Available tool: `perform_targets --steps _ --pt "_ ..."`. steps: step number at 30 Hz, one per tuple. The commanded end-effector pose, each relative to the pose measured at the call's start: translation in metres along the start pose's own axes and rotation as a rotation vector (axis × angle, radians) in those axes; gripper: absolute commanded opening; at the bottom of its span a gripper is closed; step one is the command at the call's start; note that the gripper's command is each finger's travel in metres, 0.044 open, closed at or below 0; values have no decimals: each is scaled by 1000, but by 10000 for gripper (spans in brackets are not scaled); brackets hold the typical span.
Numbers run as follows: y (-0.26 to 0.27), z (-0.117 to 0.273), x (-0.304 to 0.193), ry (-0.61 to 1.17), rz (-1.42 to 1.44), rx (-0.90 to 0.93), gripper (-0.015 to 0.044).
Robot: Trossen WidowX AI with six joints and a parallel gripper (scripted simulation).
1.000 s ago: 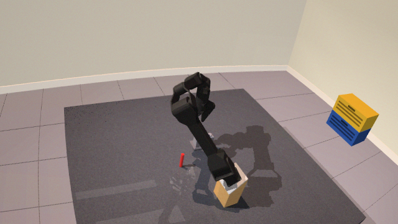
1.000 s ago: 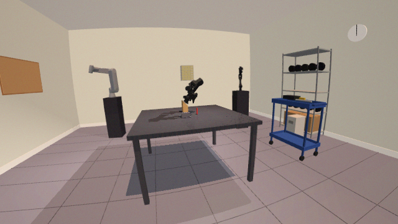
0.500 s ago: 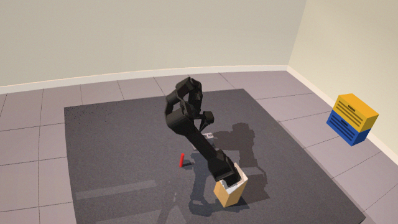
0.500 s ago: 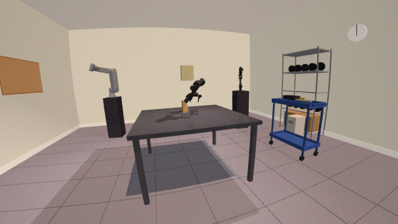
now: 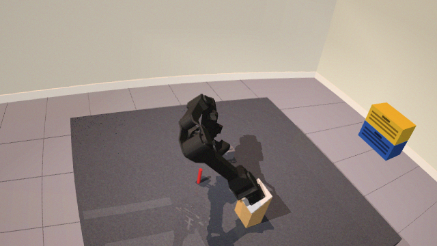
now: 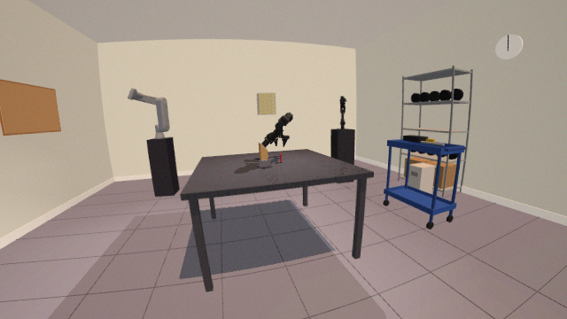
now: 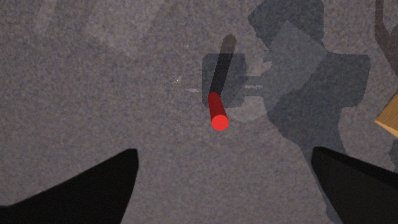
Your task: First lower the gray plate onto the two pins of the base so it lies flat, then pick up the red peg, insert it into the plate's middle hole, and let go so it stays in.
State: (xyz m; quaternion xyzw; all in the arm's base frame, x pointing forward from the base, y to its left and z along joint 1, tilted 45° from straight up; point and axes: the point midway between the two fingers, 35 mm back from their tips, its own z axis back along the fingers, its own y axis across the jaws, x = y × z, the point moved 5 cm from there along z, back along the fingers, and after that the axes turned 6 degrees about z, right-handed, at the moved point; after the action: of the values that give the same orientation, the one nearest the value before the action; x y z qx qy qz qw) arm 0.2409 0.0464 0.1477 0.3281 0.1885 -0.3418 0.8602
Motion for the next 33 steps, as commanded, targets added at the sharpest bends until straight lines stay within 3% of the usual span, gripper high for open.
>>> perform_targets --steps 1,7,10,17,33 --pt "-5 -4 -9 15 -120 1 440" --pt "-5 -6 -9 14 -120 1 440" --pt "-5 -35 -10 15 -120 2 440" --pt "-4 -52 -9 16 -120 3 440" --pt "-3 -73 -8 14 -119 2 440"
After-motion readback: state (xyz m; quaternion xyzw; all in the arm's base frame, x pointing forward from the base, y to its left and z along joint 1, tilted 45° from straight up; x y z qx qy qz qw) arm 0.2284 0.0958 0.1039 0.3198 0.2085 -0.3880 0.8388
